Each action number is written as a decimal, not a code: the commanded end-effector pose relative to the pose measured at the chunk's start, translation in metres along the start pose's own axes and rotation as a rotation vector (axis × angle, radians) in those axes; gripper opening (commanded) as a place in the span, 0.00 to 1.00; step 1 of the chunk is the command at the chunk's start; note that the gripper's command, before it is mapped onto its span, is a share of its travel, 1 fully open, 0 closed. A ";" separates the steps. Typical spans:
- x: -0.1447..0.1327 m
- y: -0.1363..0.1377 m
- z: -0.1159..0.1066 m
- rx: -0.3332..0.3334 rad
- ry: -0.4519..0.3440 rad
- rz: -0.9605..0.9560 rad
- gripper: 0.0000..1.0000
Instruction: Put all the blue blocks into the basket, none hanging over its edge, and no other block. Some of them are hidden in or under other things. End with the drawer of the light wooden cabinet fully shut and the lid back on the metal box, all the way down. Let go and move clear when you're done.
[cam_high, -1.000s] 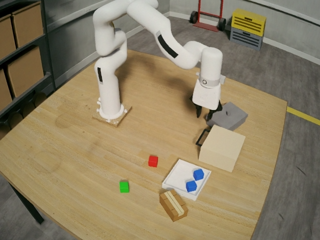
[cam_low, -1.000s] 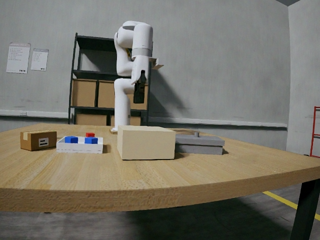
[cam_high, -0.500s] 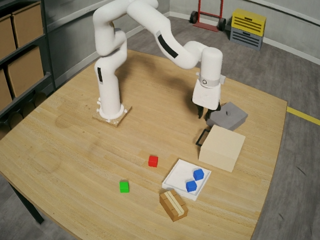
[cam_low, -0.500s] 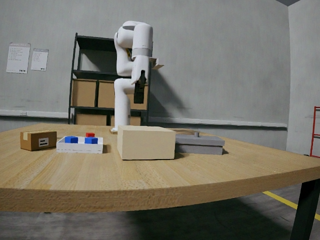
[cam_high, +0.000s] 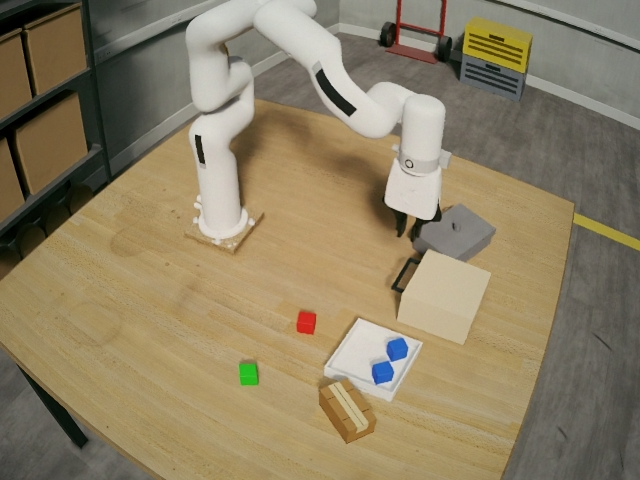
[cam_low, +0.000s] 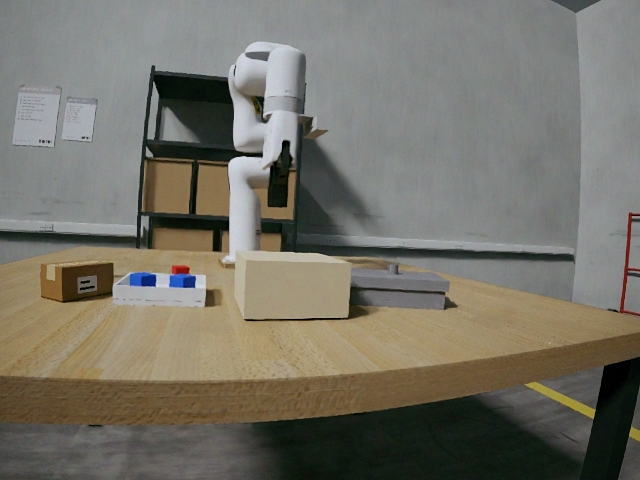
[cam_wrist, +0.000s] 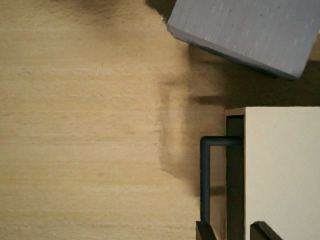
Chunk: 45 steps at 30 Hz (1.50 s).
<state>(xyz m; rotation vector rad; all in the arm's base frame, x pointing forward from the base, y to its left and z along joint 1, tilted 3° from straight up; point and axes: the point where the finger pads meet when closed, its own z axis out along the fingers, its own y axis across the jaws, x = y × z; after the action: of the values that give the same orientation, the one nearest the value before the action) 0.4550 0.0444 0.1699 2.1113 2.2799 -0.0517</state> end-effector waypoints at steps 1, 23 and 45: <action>0.000 0.001 -0.002 -0.005 0.000 0.000 0.24; 0.000 0.001 0.015 -0.005 0.000 0.001 0.24; 0.001 0.002 0.067 -0.005 0.000 0.001 0.24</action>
<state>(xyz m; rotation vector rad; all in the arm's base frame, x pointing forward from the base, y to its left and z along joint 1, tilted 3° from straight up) 0.4547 0.0425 0.1107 2.1120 2.2796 -0.0531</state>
